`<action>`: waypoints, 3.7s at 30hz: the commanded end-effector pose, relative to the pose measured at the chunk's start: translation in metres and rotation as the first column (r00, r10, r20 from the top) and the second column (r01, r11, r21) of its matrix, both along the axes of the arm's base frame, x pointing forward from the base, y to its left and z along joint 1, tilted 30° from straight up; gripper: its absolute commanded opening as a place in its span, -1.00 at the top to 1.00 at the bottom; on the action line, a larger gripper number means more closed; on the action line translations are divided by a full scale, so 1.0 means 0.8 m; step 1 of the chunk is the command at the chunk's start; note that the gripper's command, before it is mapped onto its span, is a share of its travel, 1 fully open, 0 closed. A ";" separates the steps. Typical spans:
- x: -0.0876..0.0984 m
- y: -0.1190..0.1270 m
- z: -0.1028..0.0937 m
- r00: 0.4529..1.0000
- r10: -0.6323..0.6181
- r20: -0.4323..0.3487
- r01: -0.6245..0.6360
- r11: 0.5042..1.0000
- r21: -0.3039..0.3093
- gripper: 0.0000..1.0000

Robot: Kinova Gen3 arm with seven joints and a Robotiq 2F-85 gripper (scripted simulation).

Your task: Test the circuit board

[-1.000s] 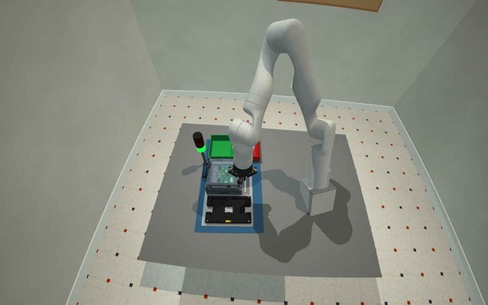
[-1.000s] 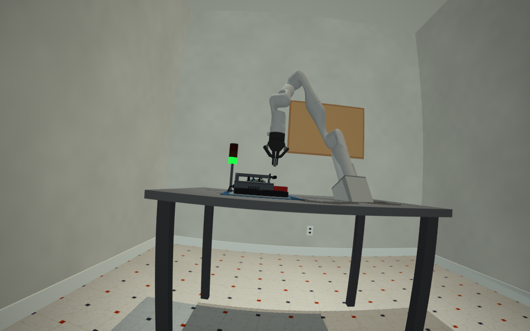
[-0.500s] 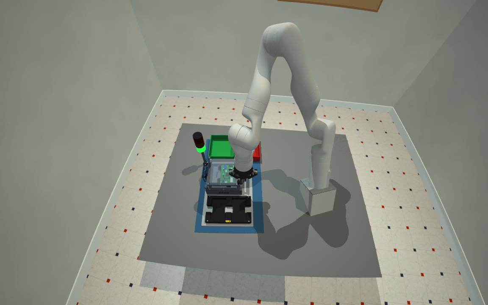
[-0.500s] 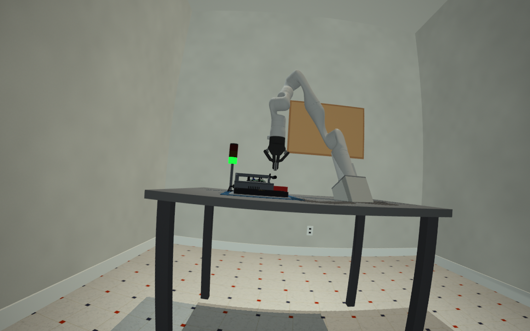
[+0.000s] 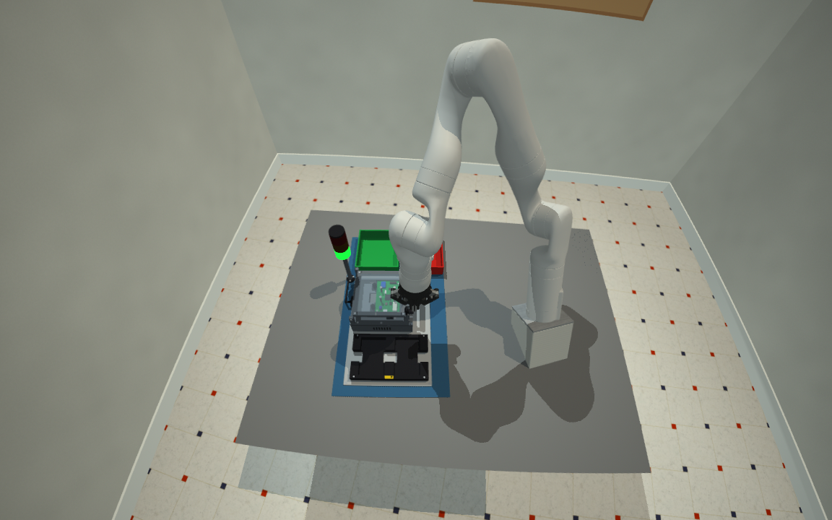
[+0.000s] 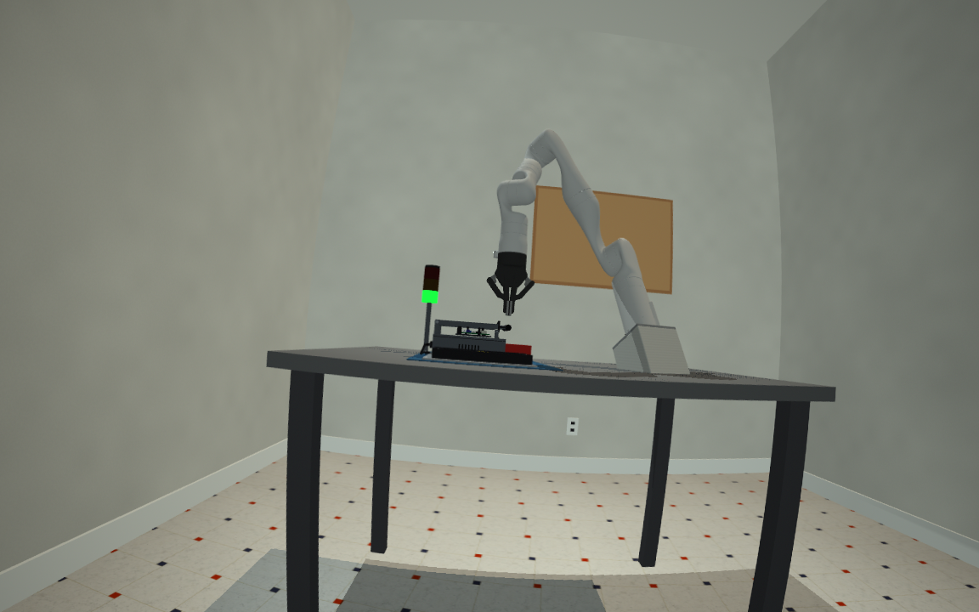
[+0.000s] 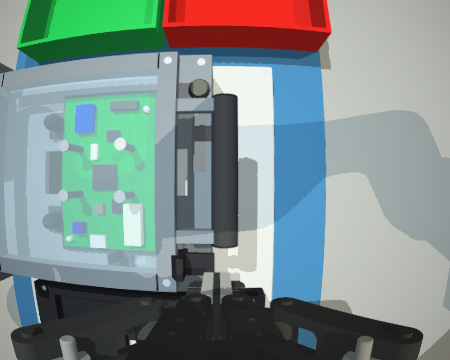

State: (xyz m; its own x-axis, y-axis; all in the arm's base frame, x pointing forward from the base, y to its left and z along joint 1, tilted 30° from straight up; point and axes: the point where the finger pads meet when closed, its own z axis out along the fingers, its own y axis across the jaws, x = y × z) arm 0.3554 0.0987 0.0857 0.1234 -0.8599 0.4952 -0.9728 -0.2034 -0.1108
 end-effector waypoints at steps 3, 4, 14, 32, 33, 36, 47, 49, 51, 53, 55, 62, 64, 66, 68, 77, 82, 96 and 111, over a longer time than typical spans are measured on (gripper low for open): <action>0.001 -0.002 -0.004 1.000 0.000 0.000 0.000 1.000 0.000 1.00; 0.002 -0.003 -0.006 1.000 0.000 0.000 0.000 1.000 0.000 1.00; 0.006 -0.012 -0.023 1.000 0.000 0.000 0.000 1.000 0.000 1.00; 0.007 -0.014 -0.027 1.000 0.000 0.000 0.000 1.000 0.000 1.00; 0.007 -0.014 -0.027 1.000 0.000 0.000 0.000 1.000 0.000 1.00; 0.007 -0.014 -0.027 1.000 0.000 0.000 0.000 1.000 0.000 1.00; 0.007 -0.014 -0.028 1.000 0.000 0.000 0.000 1.000 0.000 1.00; 0.007 -0.014 -0.028 1.000 0.000 0.000 0.000 1.000 0.000 1.00; 0.007 -0.015 -0.028 1.000 0.000 0.000 0.000 1.000 0.000 1.00; 0.007 -0.015 -0.029 1.000 0.000 0.000 0.000 1.000 0.000 1.00; 0.007 -0.015 -0.029 1.000 0.000 0.000 0.000 1.000 0.000 1.00; 0.007 -0.015 -0.029 1.000 0.000 0.000 0.000 1.000 0.000 1.00; 0.007 -0.015 -0.029 1.000 0.000 0.000 0.000 1.000 0.000 1.00; 0.007 -0.016 -0.030 1.000 0.000 0.000 0.000 1.000 0.000 1.00; 0.007 -0.016 -0.031 1.000 0.000 0.000 0.000 1.000 0.000 1.00; 0.008 -0.016 -0.031 1.000 0.000 0.000 0.000 1.000 0.000 1.00; 0.008 -0.017 -0.032 1.000 0.000 0.000 0.000 1.000 0.000 1.00; 0.008 -0.017 -0.033 1.000 0.000 0.000 0.000 1.000 0.000 1.00; 0.008 -0.018 -0.035 1.000 0.000 0.000 0.000 1.000 0.000 1.00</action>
State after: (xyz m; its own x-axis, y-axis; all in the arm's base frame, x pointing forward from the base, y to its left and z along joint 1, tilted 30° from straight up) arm 0.3607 0.0842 0.0584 0.1240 -0.8598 0.4954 -0.9729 -0.2035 -0.1096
